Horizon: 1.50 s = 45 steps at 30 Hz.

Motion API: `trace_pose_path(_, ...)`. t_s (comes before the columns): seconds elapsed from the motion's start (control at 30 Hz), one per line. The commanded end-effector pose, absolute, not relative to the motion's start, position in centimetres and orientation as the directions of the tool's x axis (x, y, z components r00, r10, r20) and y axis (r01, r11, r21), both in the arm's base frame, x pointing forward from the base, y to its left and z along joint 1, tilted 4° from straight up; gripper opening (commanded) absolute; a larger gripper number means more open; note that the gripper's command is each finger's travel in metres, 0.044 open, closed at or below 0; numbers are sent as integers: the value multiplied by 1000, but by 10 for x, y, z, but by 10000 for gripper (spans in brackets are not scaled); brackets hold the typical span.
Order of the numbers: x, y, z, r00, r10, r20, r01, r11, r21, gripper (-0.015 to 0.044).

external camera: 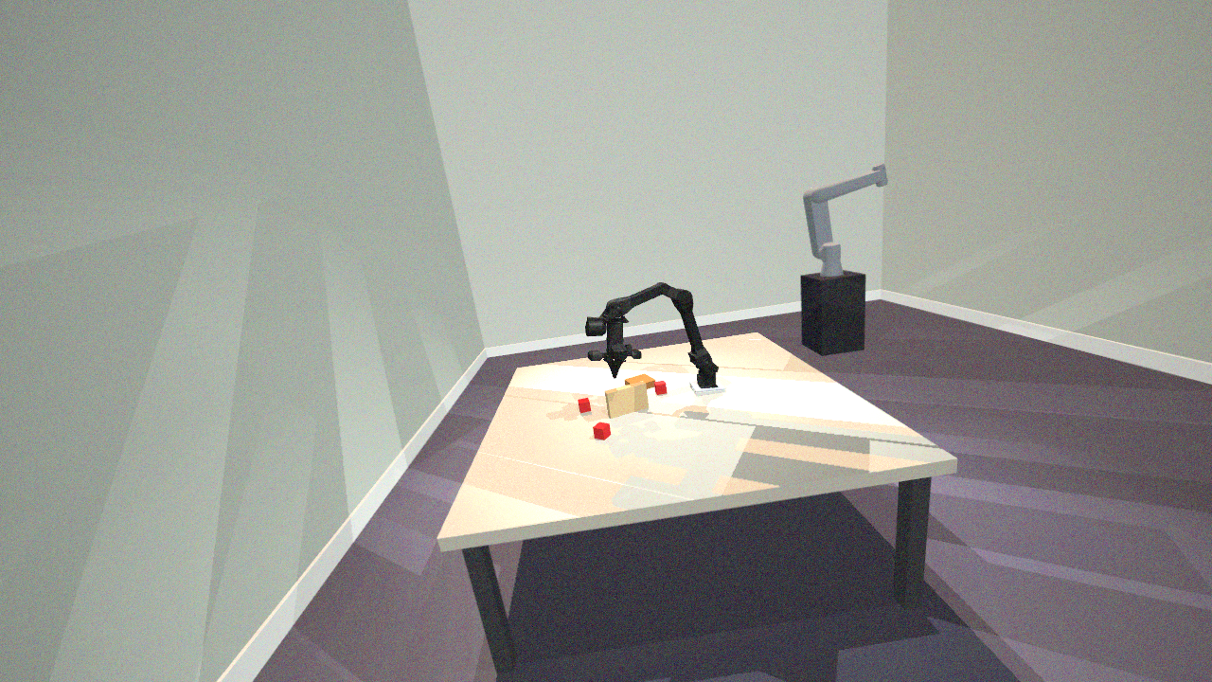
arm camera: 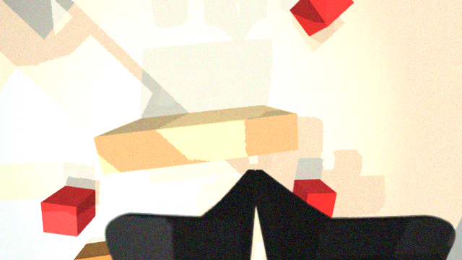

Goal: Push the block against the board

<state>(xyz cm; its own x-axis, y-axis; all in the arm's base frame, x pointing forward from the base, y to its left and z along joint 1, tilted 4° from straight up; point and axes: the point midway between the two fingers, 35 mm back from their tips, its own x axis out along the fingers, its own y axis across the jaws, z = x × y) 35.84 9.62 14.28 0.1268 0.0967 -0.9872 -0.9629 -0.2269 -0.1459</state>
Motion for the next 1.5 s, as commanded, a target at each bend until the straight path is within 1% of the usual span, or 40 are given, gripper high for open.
trace_pose_path(0.0,333,126,136,27,35,-999,-960,-279,-36,0)
trace_pose_path(0.1,317,142,135,-19,-5,-1000,-951,-309,19,0)
trace_pose_path(0.3,316,143,133,-22,-8,-1000,-950,-311,23,0)
trace_pose_path(0.43,316,143,93,-22,-8,-1000,-950,-311,24,0)
trace_pose_path(0.5,315,142,85,-22,-8,-1000,-950,-311,24,0)
trace_pose_path(1.47,326,115,85,-21,-11,-1000,-950,-311,23,0)
